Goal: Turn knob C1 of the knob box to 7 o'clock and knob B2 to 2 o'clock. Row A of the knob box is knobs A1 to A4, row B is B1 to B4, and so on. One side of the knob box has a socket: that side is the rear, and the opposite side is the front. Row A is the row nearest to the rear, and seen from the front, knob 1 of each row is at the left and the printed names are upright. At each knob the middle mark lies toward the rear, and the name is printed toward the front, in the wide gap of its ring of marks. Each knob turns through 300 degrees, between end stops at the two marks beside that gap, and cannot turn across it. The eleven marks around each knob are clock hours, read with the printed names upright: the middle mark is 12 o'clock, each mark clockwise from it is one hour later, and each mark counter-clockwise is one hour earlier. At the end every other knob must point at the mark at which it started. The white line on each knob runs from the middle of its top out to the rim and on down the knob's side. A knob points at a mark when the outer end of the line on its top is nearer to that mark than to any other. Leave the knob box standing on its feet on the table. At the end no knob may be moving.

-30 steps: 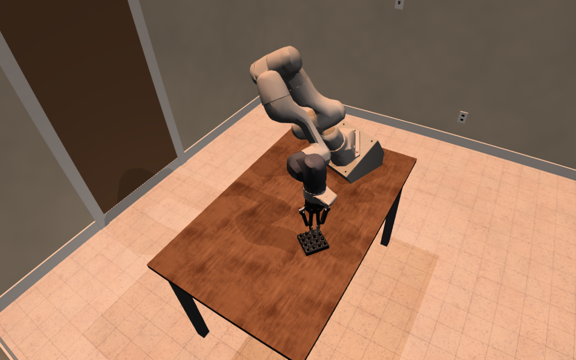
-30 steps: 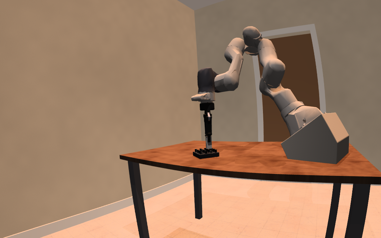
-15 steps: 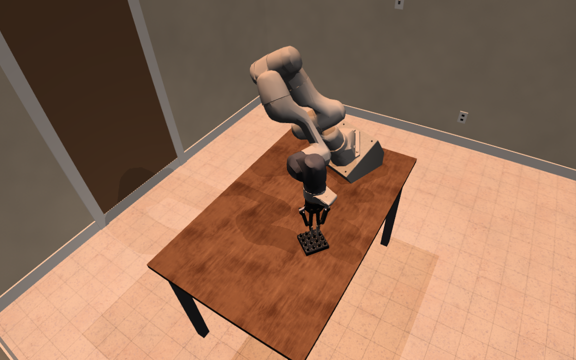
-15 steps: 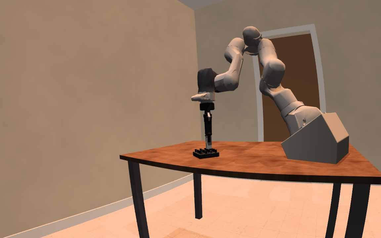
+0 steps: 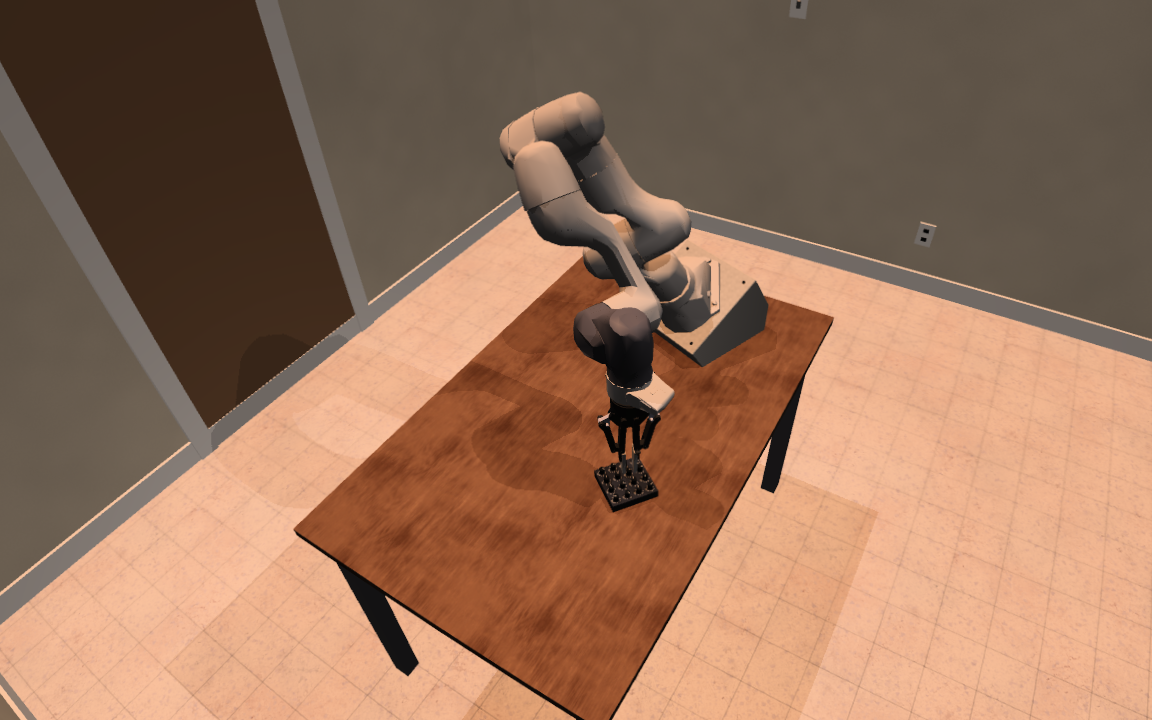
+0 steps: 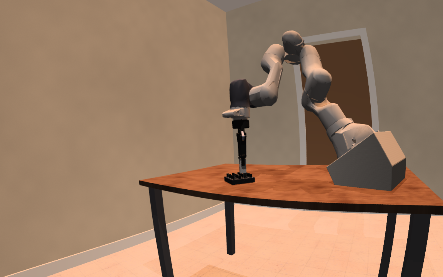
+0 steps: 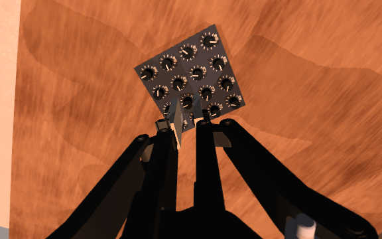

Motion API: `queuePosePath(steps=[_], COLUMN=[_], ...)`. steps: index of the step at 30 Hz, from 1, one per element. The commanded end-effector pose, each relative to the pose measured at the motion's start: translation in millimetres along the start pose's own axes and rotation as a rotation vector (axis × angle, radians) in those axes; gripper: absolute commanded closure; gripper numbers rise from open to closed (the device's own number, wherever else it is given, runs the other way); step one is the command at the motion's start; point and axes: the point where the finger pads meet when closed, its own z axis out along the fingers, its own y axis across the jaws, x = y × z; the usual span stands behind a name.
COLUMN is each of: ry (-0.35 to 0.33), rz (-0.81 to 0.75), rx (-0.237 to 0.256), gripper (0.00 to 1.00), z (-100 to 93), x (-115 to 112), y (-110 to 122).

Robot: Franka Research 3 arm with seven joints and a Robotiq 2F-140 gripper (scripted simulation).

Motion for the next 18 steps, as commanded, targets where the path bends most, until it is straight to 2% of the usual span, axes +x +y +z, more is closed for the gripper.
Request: queuePosePath(steps=[1,18], ry=[0.002,0.002], rz=[0.002,0.002], rx=[-0.001,-0.001], gripper=[0.88,0.88], z=[1.3,12.4], x=[1,1], y=[0,0])
